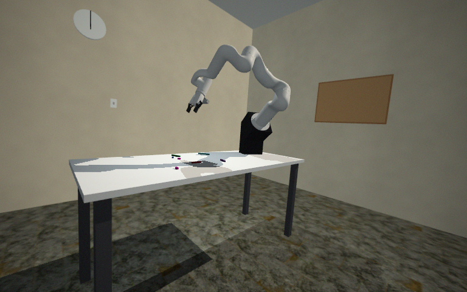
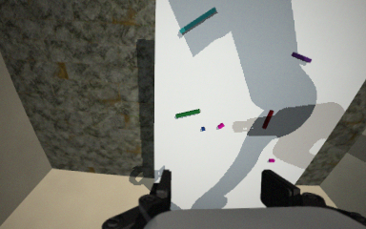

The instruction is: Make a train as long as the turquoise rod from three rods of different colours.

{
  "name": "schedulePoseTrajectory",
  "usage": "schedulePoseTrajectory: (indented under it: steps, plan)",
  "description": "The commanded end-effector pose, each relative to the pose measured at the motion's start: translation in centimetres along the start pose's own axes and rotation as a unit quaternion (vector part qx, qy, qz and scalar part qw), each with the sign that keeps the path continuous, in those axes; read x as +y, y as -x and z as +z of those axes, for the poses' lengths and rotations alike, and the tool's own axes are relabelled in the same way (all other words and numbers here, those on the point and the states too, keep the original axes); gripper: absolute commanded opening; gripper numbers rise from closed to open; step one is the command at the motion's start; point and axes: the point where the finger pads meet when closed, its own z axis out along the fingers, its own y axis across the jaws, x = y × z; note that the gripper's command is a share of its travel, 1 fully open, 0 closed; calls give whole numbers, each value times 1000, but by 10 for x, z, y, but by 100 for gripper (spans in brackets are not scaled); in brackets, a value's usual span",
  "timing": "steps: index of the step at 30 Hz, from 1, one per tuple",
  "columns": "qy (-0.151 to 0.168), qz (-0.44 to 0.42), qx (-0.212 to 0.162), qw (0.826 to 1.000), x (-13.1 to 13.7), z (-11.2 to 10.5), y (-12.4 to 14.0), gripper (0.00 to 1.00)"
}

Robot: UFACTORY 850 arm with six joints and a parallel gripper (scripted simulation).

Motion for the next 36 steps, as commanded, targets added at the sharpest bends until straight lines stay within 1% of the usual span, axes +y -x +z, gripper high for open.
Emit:
schedulePoseTrajectory:
  steps: [1,21,25,27,32,34,35,36]
  plan:
    - [0,-1,-1,1000,0,-1,1,100]
    - [0,-10,2,1000,0,2,1,100]
    - [4,-64,16,998,0,16,0,100]
    - [8,-110,27,993,0,28,-1,100]
    - [17,-188,45,981,0,48,-3,100]
    - [17,-188,45,981,0,48,-3,100]
    - [22,-226,53,972,0,58,-5,100]
    - [25,-247,58,967,1,63,-5,100]
